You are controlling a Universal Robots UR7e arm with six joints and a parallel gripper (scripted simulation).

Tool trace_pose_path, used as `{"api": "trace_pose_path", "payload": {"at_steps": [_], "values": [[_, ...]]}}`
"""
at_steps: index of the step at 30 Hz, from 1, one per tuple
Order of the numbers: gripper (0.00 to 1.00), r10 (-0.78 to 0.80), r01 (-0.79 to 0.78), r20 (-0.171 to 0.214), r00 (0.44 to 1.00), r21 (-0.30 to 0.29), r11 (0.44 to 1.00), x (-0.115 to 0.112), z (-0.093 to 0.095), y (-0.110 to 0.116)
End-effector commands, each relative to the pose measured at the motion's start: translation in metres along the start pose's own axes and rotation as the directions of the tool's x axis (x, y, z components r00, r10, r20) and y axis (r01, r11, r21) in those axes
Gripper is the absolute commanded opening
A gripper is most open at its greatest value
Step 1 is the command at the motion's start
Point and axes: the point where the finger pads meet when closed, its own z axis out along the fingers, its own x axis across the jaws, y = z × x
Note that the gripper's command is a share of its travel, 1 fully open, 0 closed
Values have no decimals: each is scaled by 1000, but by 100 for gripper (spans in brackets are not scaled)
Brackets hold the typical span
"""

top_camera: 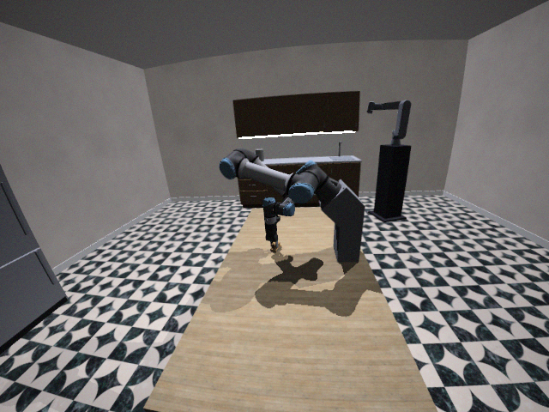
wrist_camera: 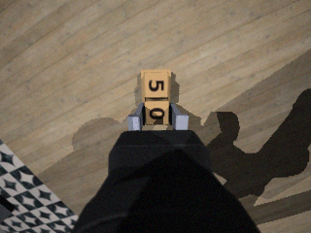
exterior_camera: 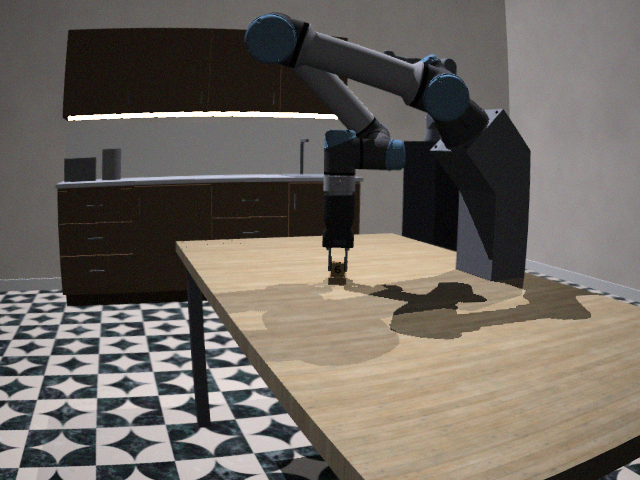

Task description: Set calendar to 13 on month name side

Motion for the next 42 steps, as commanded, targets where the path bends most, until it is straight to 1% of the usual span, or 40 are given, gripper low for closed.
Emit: {"api": "trace_pose_path", "payload": {"at_steps": [1, 42], "values": [[60, 0, 0, 1, 1000, 0, 1000, 0, 0, 0], [60, 0, 0, 1, 1000, 0, 1000, 0, 10, 0]]}}
